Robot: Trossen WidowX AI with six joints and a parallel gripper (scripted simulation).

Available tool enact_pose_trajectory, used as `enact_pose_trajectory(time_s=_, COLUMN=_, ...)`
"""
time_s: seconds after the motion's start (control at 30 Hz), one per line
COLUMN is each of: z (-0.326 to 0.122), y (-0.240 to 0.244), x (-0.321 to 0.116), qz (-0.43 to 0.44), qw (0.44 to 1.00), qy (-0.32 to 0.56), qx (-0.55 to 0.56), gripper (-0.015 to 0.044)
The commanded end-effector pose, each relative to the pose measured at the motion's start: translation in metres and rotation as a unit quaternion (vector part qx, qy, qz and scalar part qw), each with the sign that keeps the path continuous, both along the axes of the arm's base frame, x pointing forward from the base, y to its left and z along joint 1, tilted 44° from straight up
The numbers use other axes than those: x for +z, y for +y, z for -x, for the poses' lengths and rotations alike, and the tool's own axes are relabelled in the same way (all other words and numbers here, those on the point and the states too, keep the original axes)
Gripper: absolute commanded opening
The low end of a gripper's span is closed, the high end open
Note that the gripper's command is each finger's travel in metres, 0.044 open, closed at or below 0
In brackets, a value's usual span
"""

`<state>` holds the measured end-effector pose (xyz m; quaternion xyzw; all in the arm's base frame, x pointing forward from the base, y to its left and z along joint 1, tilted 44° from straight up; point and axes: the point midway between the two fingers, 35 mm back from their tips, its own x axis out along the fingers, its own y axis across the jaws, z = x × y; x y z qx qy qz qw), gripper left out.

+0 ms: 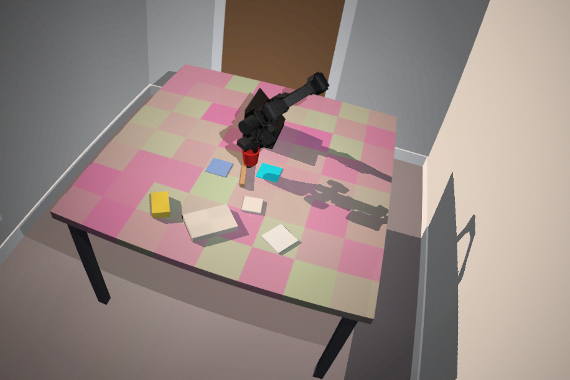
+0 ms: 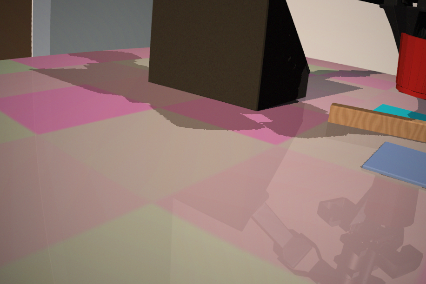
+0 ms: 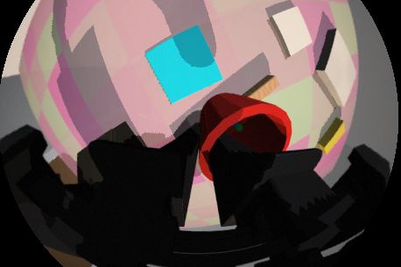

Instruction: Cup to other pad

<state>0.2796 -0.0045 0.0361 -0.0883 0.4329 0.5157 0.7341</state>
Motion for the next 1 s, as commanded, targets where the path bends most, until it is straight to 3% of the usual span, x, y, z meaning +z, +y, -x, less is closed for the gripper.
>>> enact_pose_trajectory(time_s=0.0, z=0.002, y=0.006, x=0.005, qz=-0.003, qw=1.000, qy=0.003, qx=-0.001, gripper=0.0000)
enact_pose_trajectory(time_s=0.97, z=0.015, y=0.052, x=0.047, qz=-0.004, qw=1.000, qy=0.003, qx=-0.001, gripper=0.0000)
